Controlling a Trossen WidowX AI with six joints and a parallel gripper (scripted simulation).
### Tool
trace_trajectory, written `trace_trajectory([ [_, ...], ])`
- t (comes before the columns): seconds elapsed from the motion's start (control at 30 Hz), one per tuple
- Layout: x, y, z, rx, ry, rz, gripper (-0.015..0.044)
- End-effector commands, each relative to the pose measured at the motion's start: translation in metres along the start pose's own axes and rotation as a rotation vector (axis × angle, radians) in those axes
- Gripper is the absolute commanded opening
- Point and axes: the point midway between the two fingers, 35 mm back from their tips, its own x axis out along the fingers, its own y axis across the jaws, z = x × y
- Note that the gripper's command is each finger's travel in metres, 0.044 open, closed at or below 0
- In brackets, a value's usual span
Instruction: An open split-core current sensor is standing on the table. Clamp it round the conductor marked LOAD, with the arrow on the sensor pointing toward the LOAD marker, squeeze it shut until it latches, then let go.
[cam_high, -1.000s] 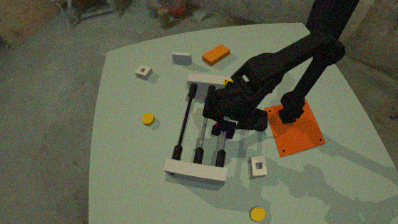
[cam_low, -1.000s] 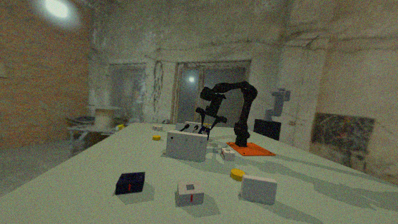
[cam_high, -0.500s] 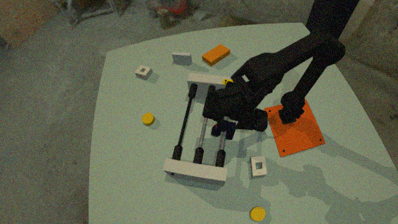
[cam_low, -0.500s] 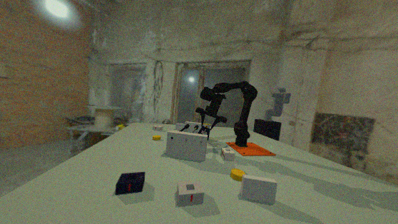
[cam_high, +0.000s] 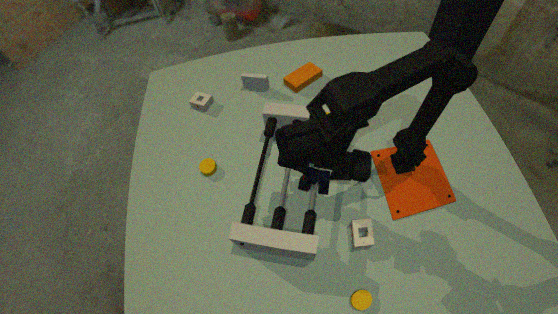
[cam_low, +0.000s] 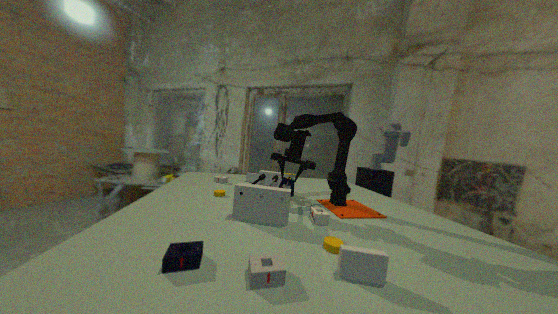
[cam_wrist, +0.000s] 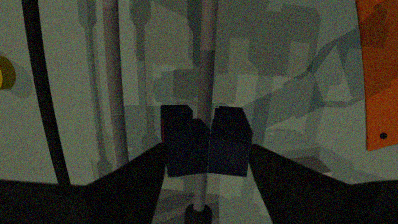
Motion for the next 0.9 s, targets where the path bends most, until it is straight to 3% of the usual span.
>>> trace_trajectory([
  [0.0, 0.0009, 0.0054, -0.0008, -0.003, 0.005, -0.070, 0.0000],
  [0.13, 0.0023, 0.0092, -0.0005, -0.001, 0.010, -0.134, 0.0000],
  [0.7, 0.0020, 0.0057, 0.0003, 0.001, 0.002, -0.091, 0.0440],
  [0.87, 0.0020, 0.0057, 0.0003, 0.001, 0.002, -0.091, 0.0440],
])
